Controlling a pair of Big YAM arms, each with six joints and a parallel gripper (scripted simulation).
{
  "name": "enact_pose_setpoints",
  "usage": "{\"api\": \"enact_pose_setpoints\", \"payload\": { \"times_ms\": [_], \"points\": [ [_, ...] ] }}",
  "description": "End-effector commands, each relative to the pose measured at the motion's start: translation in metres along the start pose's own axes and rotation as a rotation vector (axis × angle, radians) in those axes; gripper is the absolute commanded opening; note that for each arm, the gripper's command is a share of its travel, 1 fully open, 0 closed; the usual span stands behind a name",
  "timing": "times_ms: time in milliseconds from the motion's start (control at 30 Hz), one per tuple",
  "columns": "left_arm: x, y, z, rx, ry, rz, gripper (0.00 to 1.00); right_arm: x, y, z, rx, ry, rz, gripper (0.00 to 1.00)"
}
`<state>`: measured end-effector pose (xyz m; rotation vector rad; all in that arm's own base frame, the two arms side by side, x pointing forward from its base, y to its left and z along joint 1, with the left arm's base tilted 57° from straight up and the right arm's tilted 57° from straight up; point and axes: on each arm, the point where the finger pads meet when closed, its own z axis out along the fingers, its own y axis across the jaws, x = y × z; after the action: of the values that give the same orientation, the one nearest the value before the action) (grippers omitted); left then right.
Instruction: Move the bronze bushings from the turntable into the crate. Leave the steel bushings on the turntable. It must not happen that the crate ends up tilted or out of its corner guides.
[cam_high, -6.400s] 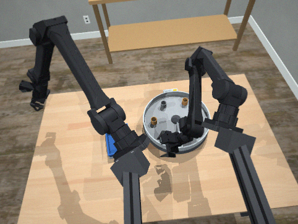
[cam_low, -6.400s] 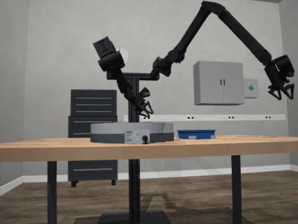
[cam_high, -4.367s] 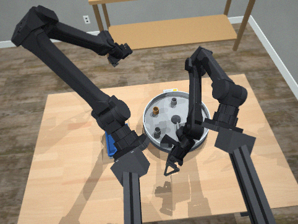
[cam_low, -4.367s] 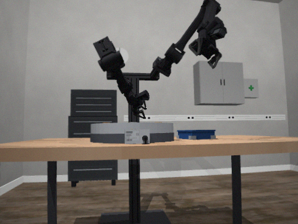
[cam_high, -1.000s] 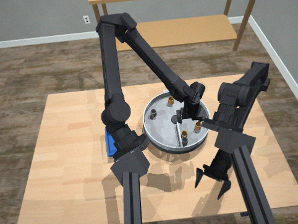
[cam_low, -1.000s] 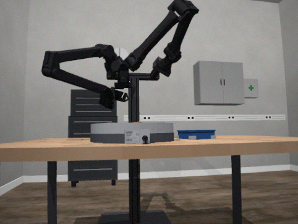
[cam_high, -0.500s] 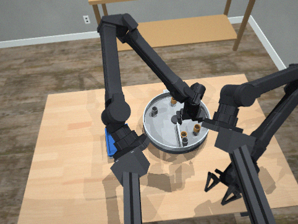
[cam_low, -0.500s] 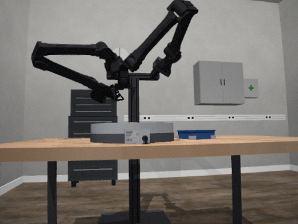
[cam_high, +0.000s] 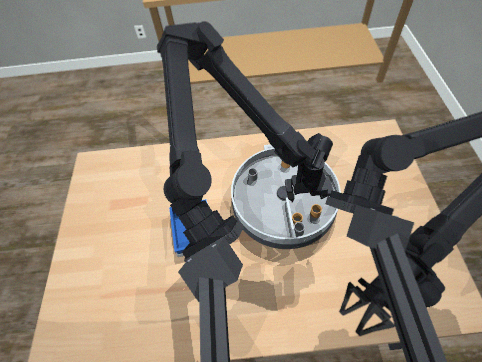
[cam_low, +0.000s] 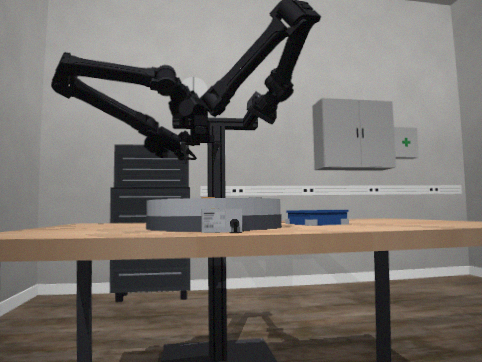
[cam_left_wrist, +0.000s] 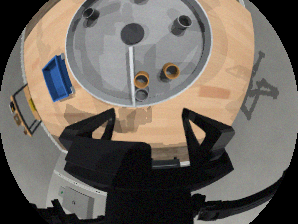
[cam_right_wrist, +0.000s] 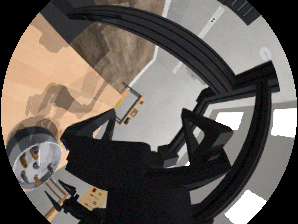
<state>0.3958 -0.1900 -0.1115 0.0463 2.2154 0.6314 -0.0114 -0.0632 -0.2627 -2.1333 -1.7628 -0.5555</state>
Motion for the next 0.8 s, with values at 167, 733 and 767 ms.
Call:
{"api": "enact_pose_setpoints", "payload": {
  "times_ms": [167, 733, 767],
  "points": [
    [-0.002, 0.002, -0.003, 0.001, -0.005, -0.009, 1.0, 0.009, -0.005, -0.001, -0.031, 0.024, 0.059, 1.0],
    [-0.002, 0.002, -0.003, 0.001, -0.005, -0.009, 1.0, -0.03, -0.008, -0.018, -0.028, -0.075, 0.061, 1.0],
    [-0.002, 0.002, -0.003, 0.001, -0.005, -0.009, 1.0, -0.039, -0.009, -0.023, -0.027, -0.099, 0.061, 1.0]
  ]
}}
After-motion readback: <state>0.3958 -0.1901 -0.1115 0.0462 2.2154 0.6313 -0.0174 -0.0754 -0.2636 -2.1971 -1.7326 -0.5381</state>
